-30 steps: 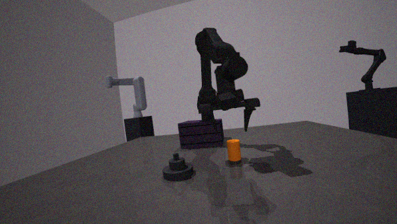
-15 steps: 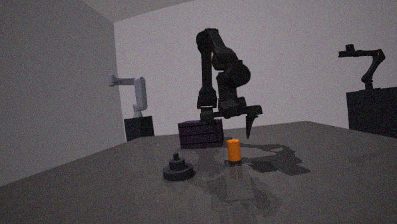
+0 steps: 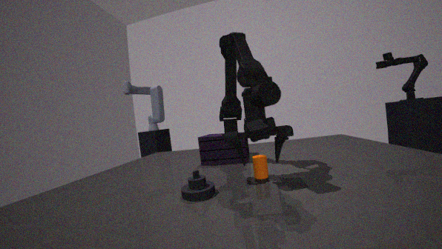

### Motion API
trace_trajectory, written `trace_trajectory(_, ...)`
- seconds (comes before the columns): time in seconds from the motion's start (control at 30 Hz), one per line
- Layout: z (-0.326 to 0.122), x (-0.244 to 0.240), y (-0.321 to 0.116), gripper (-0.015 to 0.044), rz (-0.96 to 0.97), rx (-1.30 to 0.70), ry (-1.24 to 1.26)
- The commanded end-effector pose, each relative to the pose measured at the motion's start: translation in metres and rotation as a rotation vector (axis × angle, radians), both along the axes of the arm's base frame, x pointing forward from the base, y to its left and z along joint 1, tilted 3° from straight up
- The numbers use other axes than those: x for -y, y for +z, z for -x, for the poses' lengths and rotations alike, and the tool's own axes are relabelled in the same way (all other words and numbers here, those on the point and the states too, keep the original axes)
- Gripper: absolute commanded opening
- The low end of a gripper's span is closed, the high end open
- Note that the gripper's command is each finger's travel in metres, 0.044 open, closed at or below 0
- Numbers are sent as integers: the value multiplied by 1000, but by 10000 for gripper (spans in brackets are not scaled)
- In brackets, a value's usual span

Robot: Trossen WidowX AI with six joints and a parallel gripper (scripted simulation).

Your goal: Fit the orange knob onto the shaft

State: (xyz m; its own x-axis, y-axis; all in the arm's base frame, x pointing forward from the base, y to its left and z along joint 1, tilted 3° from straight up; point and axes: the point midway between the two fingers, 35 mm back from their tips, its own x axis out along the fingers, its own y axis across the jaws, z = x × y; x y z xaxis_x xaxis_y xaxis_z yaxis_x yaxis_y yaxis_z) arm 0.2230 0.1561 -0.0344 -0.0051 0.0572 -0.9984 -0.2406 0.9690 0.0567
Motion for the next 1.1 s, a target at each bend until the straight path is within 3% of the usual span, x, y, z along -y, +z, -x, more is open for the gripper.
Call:
trace_trajectory(0.0,3,1,-8,440,4,-10,-4)
trace_trajectory(0.53,6,1,-31,440,4,-11,-4)
trace_trajectory(0.87,6,1,-31,177,4,-11,-4)
trace_trajectory(1.07,6,1,-31,137,4,-11,-4)
